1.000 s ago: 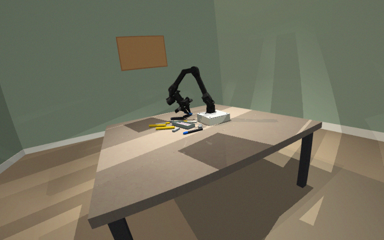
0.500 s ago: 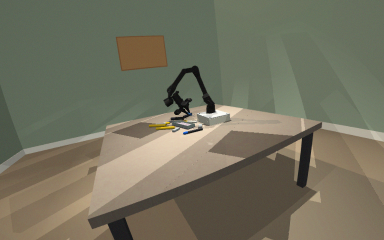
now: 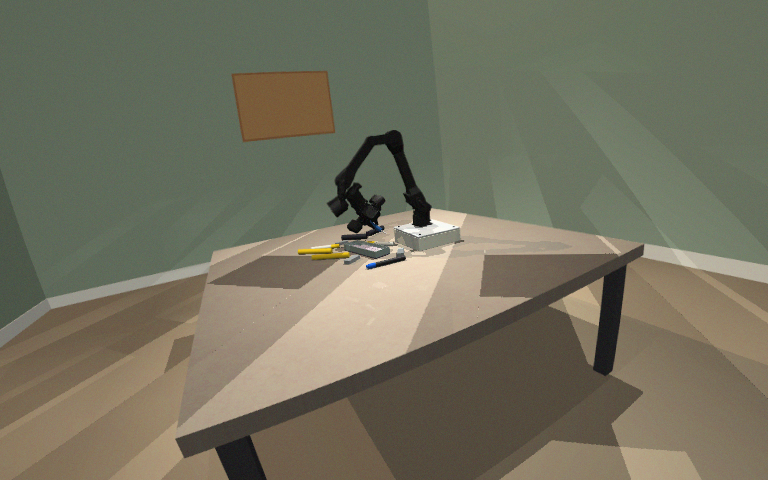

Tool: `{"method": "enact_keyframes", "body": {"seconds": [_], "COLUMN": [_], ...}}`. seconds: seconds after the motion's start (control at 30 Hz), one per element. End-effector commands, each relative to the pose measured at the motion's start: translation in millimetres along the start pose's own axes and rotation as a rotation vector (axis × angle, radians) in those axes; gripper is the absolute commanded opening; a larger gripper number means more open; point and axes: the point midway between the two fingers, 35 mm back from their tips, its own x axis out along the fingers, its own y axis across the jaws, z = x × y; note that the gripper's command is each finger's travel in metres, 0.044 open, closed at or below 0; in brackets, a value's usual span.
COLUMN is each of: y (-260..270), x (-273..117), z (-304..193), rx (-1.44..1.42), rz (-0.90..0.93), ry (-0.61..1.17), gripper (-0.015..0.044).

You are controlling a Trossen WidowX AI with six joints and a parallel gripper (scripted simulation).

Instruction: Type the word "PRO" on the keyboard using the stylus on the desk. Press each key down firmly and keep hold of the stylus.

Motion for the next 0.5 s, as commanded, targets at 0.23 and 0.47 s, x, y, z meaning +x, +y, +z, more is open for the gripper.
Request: {"method": "enact_keyframes", "body": {"seconds": [0.23, 0.47], "y": [-5, -11], "x": [-15, -28], "z": [15, 26], "rx": [0.062, 0.106], "rz": [0.0, -0.04], "ry": [0.209, 0.349], "gripper": [0.0, 0.0]}}
